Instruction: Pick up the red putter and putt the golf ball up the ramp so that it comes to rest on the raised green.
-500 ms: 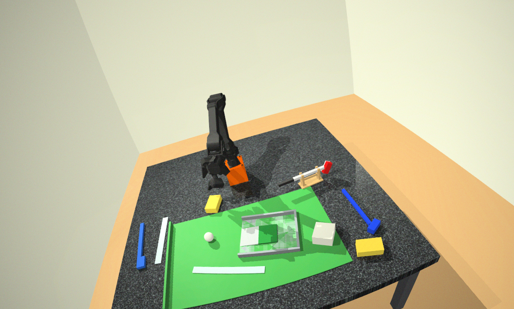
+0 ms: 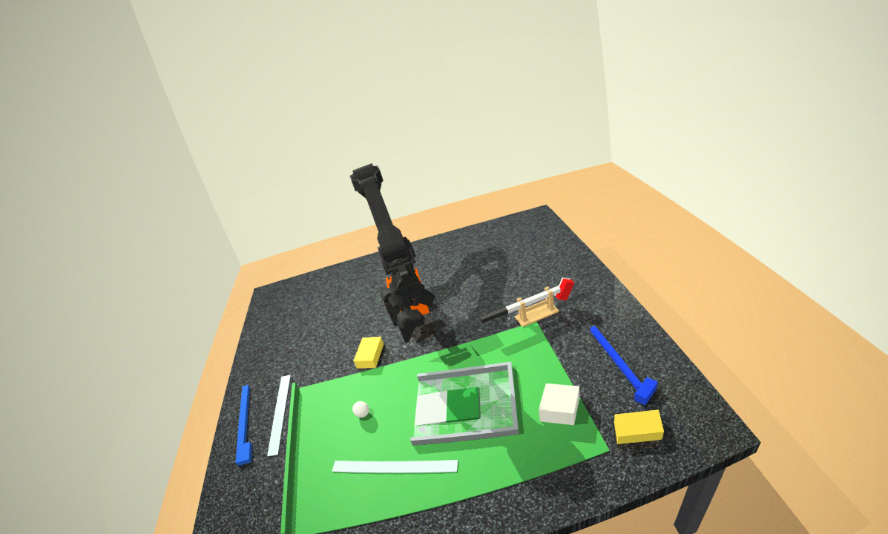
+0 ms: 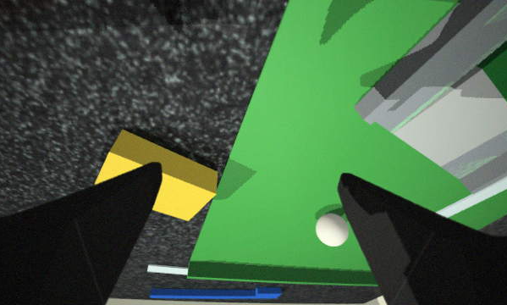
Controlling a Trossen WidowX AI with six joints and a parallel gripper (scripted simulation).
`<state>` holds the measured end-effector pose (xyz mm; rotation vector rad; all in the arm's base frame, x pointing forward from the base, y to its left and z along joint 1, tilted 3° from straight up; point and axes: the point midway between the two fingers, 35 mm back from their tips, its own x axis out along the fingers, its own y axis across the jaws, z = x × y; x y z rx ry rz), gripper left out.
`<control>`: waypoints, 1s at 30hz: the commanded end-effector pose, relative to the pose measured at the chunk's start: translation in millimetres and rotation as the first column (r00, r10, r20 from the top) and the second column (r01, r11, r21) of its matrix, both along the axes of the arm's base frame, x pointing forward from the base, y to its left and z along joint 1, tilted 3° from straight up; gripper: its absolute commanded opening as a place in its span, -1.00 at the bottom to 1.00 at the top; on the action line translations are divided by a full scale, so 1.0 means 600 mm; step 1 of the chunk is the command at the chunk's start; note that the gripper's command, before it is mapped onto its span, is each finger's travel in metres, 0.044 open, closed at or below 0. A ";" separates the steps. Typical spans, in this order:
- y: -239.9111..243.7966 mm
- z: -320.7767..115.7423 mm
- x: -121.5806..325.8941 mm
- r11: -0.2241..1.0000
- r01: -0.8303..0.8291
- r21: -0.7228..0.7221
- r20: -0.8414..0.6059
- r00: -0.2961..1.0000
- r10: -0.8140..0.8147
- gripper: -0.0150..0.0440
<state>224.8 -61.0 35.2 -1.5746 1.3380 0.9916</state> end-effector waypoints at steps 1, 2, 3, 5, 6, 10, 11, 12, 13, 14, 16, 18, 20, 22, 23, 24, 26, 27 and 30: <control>0.102 -0.001 0.053 0.985 0.005 0.175 0.051 0.999 -0.014 1.00; 0.129 -0.001 0.062 0.976 0.007 0.217 0.055 0.998 -0.019 1.00; 0.156 -0.001 0.070 0.966 0.009 0.259 0.055 0.998 -0.024 1.00; 0.214 -0.001 0.081 0.940 0.018 0.340 0.046 0.998 -0.036 1.00; 0.243 0.000 0.084 0.925 0.024 0.379 0.036 0.999 -0.041 1.00; 0.363 0.002 0.080 0.854 0.065 0.515 -0.038 0.998 -0.054 1.00; 0.388 0.003 0.076 0.839 0.078 0.539 -0.059 0.997 -0.054 1.00; 0.403 0.004 0.073 0.829 0.085 0.552 -0.072 0.996 -0.054 1.00; 0.408 0.004 0.071 0.826 0.088 0.556 -0.077 0.996 -0.054 1.00; 0.408 0.004 0.071 0.826 0.088 0.556 -0.077 0.996 -0.054 1.00; 0.406 0.004 0.070 0.826 0.088 0.556 -0.077 0.996 -0.054 1.00; 0.399 0.003 0.066 0.826 0.088 0.556 -0.077 0.996 -0.054 1.00; 0.399 0.000 0.066 0.826 0.088 0.556 -0.077 0.996 -0.054 1.00; 0.399 -0.012 0.067 0.827 0.088 0.556 -0.077 0.996 -0.054 1.00; 0.398 -0.023 0.068 0.827 0.088 0.556 -0.077 0.996 -0.054 1.00; 0.398 -0.030 0.068 0.827 0.088 0.556 -0.077 0.996 -0.054 1.00; 0.398 -0.036 0.068 0.827 0.088 0.556 -0.077 0.996 -0.054 1.00; 0.398 -0.036 0.068 0.827 0.088 0.556 -0.077 0.996 -0.054 1.00; 0.398 -0.038 0.068 0.827 0.088 0.556 -0.077 0.996 -0.054 1.00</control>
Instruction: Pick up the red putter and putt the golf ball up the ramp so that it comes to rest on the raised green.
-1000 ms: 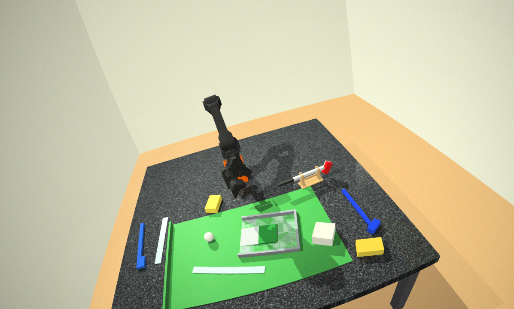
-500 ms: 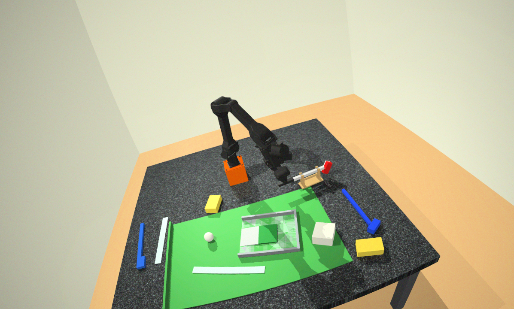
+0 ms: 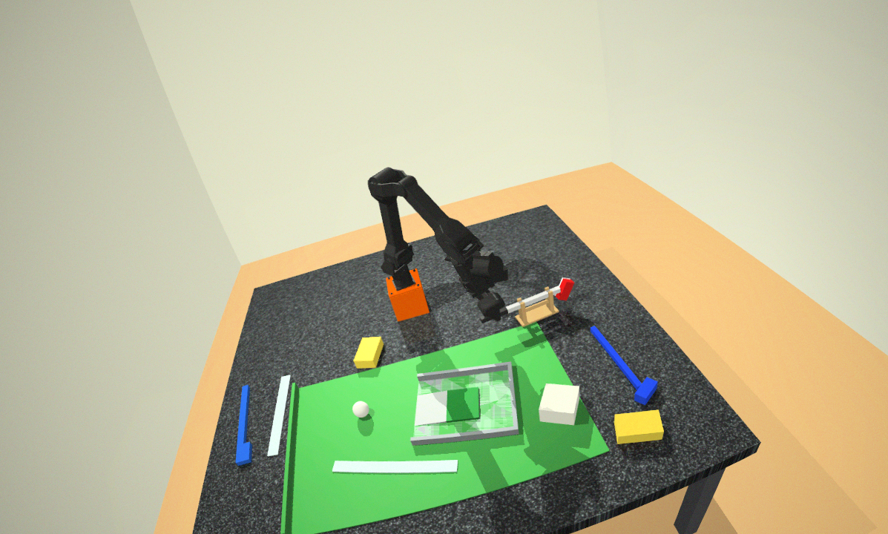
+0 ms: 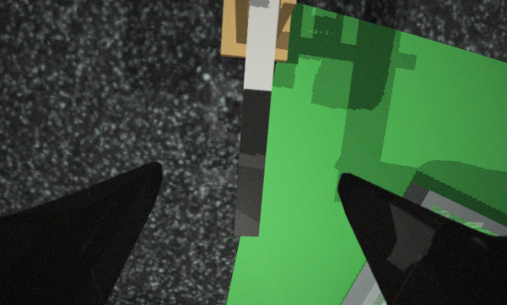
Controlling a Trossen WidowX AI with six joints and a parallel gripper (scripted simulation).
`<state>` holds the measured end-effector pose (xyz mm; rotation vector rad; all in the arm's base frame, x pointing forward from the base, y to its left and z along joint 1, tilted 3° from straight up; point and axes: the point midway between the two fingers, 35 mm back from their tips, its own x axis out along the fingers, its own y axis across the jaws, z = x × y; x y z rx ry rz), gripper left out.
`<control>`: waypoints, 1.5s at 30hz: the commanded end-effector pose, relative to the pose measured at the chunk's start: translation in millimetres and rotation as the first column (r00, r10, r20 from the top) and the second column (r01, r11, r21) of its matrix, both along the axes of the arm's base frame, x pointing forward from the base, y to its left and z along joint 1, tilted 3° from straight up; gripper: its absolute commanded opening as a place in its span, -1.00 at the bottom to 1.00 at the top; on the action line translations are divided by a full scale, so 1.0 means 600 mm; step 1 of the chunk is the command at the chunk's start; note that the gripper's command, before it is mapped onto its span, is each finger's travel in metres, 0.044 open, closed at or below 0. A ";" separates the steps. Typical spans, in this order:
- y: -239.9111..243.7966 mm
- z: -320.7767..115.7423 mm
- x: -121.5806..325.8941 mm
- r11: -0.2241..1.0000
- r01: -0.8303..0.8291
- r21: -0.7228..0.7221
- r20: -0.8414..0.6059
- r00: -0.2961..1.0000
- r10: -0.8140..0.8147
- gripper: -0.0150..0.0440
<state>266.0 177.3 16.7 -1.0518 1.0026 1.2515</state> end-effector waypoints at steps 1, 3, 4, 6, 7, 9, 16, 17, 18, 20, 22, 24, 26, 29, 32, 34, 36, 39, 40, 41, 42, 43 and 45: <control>0.001 -0.012 0.000 1.000 0.004 0.004 -0.003 1.000 -0.004 1.00; 0.001 -0.025 0.000 1.000 0.004 0.004 -0.003 1.000 -0.004 1.00; 0.000 -0.034 0.001 1.000 0.004 0.004 -0.003 1.000 -0.004 1.00; 0.000 -0.044 0.001 1.000 0.004 0.004 -0.003 1.000 -0.004 1.00; 0.000 -0.044 0.001 1.000 0.004 0.004 -0.003 1.000 -0.004 1.00; 0.000 -0.044 0.001 1.000 0.004 0.004 -0.003 1.000 -0.004 1.00; 0.000 -0.055 0.002 1.000 0.004 0.004 -0.003 1.000 -0.004 1.00; 0.000 -0.058 0.002 1.000 0.004 0.004 -0.003 1.000 -0.004 1.00; 0.000 -0.061 0.002 1.000 0.004 0.004 -0.003 1.000 -0.004 1.00; -0.001 -0.066 0.002 1.000 0.004 0.004 -0.003 1.000 -0.004 1.00; -0.001 -0.071 0.002 1.000 0.004 0.004 -0.003 1.000 -0.004 1.00; -0.001 -0.077 0.003 1.000 0.004 0.004 -0.003 1.000 -0.004 1.00; -0.001 -0.081 0.003 1.000 0.004 0.004 -0.003 1.000 -0.004 1.00; -0.001 -0.083 0.003 1.000 0.004 0.004 -0.003 1.000 -0.004 1.00; -0.001 -0.077 0.005 1.000 0.006 0.003 0.002 1.000 -0.006 0.82; -0.001 -0.077 0.005 1.000 0.006 0.003 0.002 1.000 -0.006 0.64; -0.001 -0.077 0.005 1.000 0.006 0.003 0.002 1.000 -0.006 0.47; -0.001 -0.077 0.005 1.000 0.006 0.003 0.002 1.000 -0.006 0.20; -0.001 -0.077 0.005 1.000 0.006 0.003 0.002 1.000 -0.006 0.11; -0.001 -0.077 0.005 1.000 0.006 0.003 0.002 1.000 -0.006 0.02; -0.001 -0.077 0.005 1.000 0.006 0.003 0.002 1.000 -0.006 -0.07; -0.001 -0.077 0.005 1.000 0.006 0.003 0.002 1.000 -0.006 -0.16; -0.001 -0.077 0.005 1.000 0.006 0.003 0.002 1.000 -0.006 -0.33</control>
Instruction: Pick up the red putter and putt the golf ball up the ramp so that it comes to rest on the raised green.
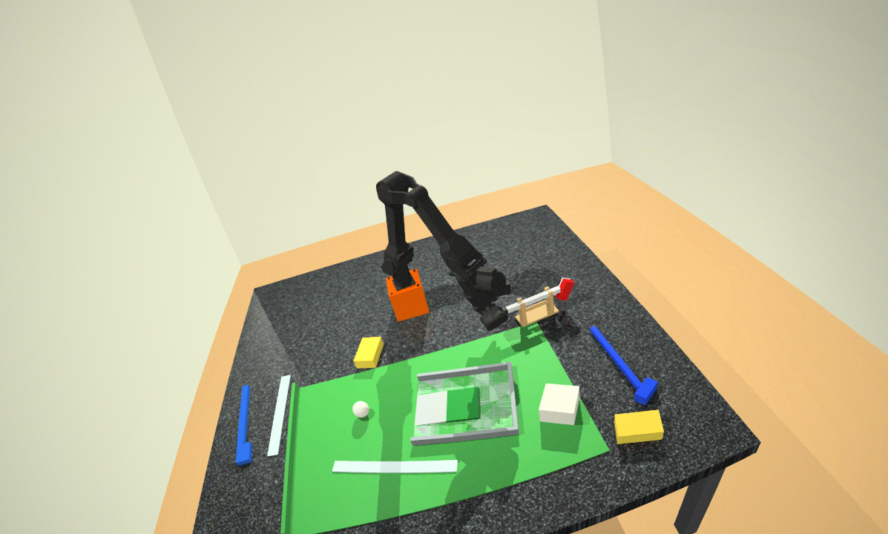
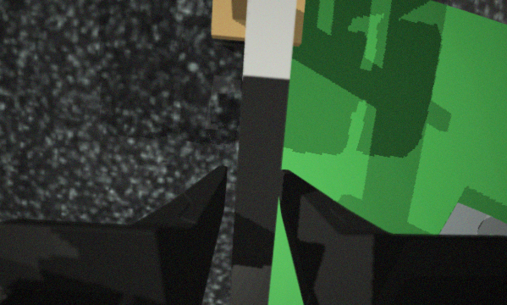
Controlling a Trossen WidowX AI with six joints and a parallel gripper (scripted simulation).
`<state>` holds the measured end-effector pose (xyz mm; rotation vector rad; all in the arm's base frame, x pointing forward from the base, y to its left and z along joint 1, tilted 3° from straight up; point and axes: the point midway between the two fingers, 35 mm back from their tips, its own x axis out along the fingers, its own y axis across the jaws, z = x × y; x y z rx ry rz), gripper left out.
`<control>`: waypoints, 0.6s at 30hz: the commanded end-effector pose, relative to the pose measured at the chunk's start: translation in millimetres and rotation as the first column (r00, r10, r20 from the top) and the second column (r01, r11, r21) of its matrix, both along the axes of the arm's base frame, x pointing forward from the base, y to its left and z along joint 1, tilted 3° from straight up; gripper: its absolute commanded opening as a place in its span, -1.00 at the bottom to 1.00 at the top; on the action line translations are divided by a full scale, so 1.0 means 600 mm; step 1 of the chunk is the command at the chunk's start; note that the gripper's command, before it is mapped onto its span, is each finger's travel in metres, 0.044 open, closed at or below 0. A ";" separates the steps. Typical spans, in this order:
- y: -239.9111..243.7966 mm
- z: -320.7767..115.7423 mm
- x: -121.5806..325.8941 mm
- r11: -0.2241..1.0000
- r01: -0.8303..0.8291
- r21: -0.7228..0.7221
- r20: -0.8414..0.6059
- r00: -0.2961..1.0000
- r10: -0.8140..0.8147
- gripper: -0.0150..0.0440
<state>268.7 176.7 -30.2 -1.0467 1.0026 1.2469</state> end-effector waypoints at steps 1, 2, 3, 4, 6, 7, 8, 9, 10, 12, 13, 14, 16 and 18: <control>0.000 0.001 0.000 1.000 0.000 0.000 0.001 1.000 0.000 -0.36; 0.000 0.001 0.000 1.000 0.000 0.000 0.001 1.000 0.000 -0.38; 0.000 0.001 0.000 1.000 0.000 0.000 0.001 1.000 0.000 -0.40; 0.000 0.001 0.000 1.000 0.000 0.000 0.001 1.000 0.000 -0.43; 0.000 0.001 0.000 1.000 0.000 0.000 0.001 1.000 0.000 -0.47; 0.000 0.001 0.000 1.000 0.000 0.000 0.001 1.000 0.000 -0.49; 0.000 0.003 0.001 1.000 0.000 0.000 0.001 1.000 0.000 -0.49; 0.001 0.006 0.001 1.000 0.000 0.000 0.001 1.000 0.000 -0.49; 0.002 0.012 0.002 1.000 0.000 0.001 0.001 1.000 0.000 -0.49; 0.003 0.029 0.003 1.000 0.000 0.001 0.001 1.000 0.000 -0.49; 0.004 0.040 0.003 1.000 0.000 0.001 0.001 1.000 0.000 -0.49; 0.005 0.051 0.004 1.000 0.000 0.001 0.000 1.000 0.000 -0.49; 0.007 0.075 0.003 1.000 0.000 0.001 0.000 1.000 0.000 -0.49; 0.007 0.100 0.002 1.000 0.000 0.001 0.000 1.000 0.000 -0.49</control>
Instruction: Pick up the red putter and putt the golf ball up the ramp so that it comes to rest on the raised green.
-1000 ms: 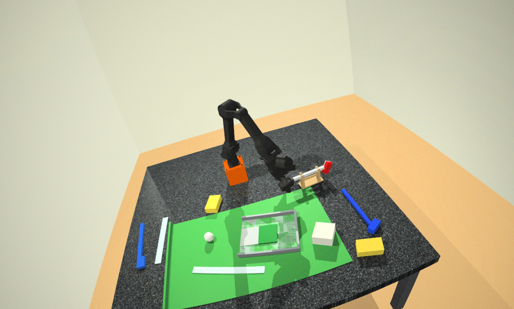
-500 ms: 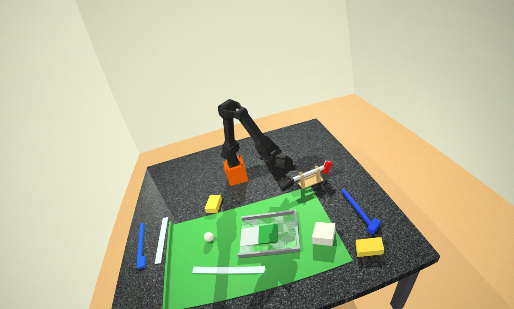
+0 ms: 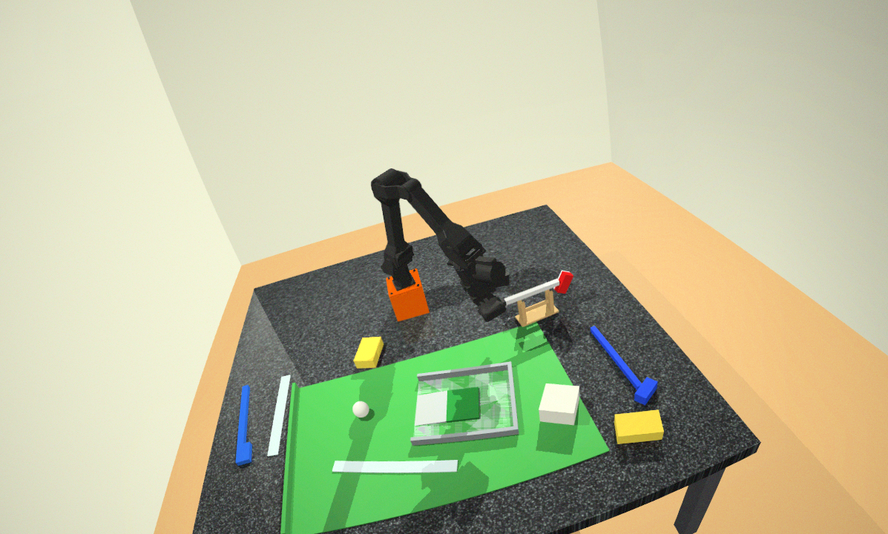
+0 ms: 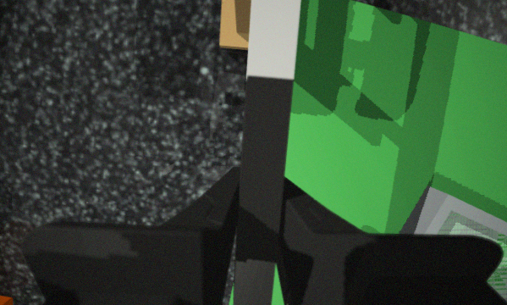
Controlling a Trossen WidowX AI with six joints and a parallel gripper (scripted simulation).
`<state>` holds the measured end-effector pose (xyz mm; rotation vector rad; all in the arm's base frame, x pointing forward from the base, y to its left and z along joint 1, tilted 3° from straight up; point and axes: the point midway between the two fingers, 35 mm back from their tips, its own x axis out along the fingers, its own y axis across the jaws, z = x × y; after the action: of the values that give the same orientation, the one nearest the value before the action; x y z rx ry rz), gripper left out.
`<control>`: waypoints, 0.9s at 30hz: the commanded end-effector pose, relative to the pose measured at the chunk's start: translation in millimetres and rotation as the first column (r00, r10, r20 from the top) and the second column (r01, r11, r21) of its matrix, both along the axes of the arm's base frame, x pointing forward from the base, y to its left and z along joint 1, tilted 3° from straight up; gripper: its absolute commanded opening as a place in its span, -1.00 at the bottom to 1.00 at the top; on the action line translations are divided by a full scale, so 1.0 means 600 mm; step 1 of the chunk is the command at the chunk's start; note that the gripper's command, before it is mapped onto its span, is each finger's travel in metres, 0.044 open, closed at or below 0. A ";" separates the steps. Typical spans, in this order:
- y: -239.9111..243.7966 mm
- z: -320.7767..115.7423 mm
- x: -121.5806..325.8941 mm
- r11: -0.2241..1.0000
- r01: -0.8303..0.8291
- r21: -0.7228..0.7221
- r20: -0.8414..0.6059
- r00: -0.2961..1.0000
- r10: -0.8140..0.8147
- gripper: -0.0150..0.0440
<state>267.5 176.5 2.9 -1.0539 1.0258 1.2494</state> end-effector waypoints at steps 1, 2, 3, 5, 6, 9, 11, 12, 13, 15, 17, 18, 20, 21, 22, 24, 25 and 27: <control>0.008 0.057 0.003 1.000 0.001 0.019 0.014 1.000 -0.001 -0.49; 0.007 0.069 0.001 1.000 0.001 0.019 0.013 1.000 -0.001 -0.49; 0.007 0.082 -0.001 1.000 0.001 0.020 0.013 1.000 -0.001 -0.49; 0.006 0.104 -0.005 1.000 0.001 0.020 0.013 1.000 -0.001 -0.49; 0.006 0.110 -0.006 1.000 0.001 0.020 0.013 1.000 -0.001 -0.49; 0.005 0.112 -0.007 1.000 0.001 0.020 0.013 1.000 -0.001 -0.49; -0.001 0.097 0.000 1.000 0.013 0.011 0.017 1.000 -0.013 -0.49; -0.009 0.098 0.004 0.999 0.032 0.010 0.016 0.999 -0.033 -0.49; -0.017 0.099 0.008 0.998 0.055 0.008 0.015 0.998 -0.056 -0.49; -0.035 0.100 0.017 0.995 0.101 0.004 0.012 0.995 -0.101 -0.49; -0.053 0.101 0.024 0.989 0.147 0.000 0.010 0.989 -0.147 -0.49; -0.062 0.102 0.028 0.985 0.170 -0.002 0.009 0.985 -0.170 -0.49; -0.080 0.103 0.034 0.977 0.215 -0.006 0.007 0.977 -0.215 -0.49; -0.089 0.104 0.037 0.971 0.237 -0.008 0.006 0.971 -0.237 -0.49; -0.099 0.104 0.040 0.966 0.260 -0.010 0.005 0.966 -0.260 -0.49; -0.117 0.106 0.045 0.953 0.304 -0.014 0.003 0.953 -0.304 -0.49; -0.127 0.106 0.048 0.945 0.326 -0.016 0.002 0.945 -0.326 -0.49; -0.145 0.108 0.052 0.929 0.369 -0.020 0.001 0.929 -0.369 -0.49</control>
<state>294.1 106.6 64.1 -0.8738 1.1532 0.9980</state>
